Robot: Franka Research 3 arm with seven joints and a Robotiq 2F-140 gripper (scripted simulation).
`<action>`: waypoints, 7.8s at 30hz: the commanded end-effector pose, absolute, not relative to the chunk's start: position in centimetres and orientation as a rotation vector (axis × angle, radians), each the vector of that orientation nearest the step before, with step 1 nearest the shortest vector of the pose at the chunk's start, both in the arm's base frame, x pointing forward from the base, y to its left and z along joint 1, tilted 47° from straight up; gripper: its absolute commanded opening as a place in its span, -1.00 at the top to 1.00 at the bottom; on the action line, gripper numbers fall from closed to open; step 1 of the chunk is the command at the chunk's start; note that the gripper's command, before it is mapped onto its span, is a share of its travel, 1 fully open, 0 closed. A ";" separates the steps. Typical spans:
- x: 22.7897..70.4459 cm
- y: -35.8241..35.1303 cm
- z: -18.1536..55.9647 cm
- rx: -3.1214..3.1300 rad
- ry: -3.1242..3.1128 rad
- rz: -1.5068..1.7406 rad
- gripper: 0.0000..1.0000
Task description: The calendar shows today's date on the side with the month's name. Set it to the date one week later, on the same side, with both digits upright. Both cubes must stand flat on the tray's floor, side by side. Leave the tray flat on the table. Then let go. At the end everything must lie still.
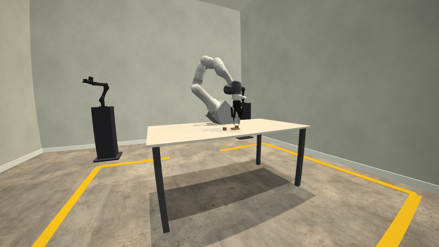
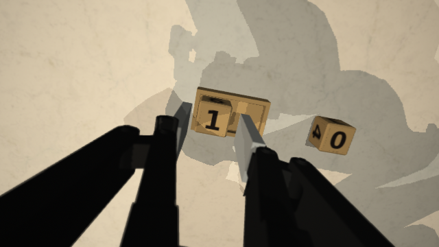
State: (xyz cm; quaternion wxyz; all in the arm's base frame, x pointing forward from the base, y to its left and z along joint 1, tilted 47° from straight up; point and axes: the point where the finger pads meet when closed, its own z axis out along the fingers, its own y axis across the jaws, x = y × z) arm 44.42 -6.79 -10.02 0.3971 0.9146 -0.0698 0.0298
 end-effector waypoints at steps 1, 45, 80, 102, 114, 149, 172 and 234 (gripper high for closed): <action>44.4 -6.7 -10.0 2.319 -0.168 0.075 0.44; 44.4 -8.6 -11.8 2.319 -0.168 0.075 0.44; 44.4 -8.8 -12.0 2.319 -0.168 0.075 0.44; 44.4 -8.8 -12.0 2.319 -0.168 0.075 0.68; 44.4 -8.8 -12.0 2.319 -0.168 0.075 0.68; 44.4 -1.5 -5.1 2.319 -0.168 0.075 0.68; 45.5 3.9 -12.3 2.319 -0.148 0.067 0.68; 45.6 -3.1 -18.9 2.320 -0.149 0.067 0.68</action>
